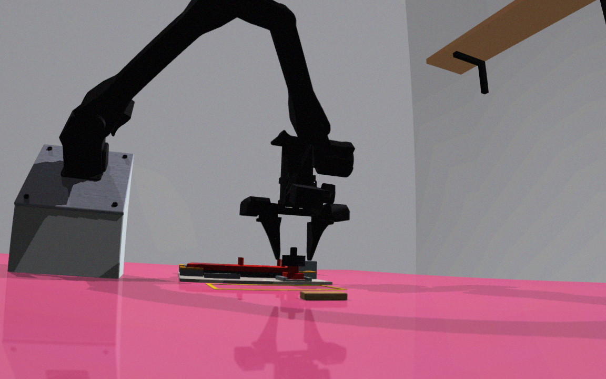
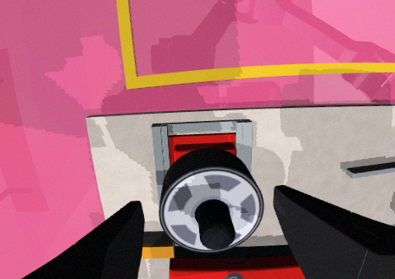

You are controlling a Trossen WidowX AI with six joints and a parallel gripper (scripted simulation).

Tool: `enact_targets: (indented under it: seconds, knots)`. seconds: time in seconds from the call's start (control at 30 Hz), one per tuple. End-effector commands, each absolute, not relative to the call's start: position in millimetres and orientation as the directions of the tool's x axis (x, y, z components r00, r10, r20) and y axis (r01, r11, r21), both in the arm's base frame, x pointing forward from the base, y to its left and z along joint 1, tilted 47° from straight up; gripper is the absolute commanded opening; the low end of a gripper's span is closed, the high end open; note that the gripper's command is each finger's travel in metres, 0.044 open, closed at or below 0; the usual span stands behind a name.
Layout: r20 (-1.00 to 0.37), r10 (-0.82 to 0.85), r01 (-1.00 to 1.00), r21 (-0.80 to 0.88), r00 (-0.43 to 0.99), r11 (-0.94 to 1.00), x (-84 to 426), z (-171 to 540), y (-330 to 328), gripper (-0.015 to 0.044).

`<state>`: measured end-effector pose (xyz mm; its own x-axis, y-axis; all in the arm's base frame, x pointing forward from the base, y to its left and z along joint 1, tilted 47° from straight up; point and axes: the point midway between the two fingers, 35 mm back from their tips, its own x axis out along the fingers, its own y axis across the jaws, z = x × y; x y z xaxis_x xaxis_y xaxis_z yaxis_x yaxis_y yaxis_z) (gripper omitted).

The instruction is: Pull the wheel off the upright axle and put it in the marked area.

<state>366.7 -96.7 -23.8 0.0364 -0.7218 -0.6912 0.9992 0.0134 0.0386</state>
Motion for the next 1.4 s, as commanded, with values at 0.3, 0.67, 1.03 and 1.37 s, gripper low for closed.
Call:
enact_targets:
  seconds: [0.3, 0.67, 1.03, 1.37]
  knots:
    - [-0.691, -0.722, 0.999, 0.037, 0.034, 0.011, 366.3, -24.0, -97.1, 0.0115]
    - [-0.691, -0.722, 0.999, 0.037, 0.034, 0.011, 366.4, -22.0, -94.8, 0.0]
    - [-0.691, -0.722, 0.999, 0.037, 0.034, 0.012, 366.4, -19.7, -92.1, 0.0]
    - [-0.691, -0.722, 0.999, 0.037, 0.035, 0.012, 366.4, -17.5, -89.7, 0.0]
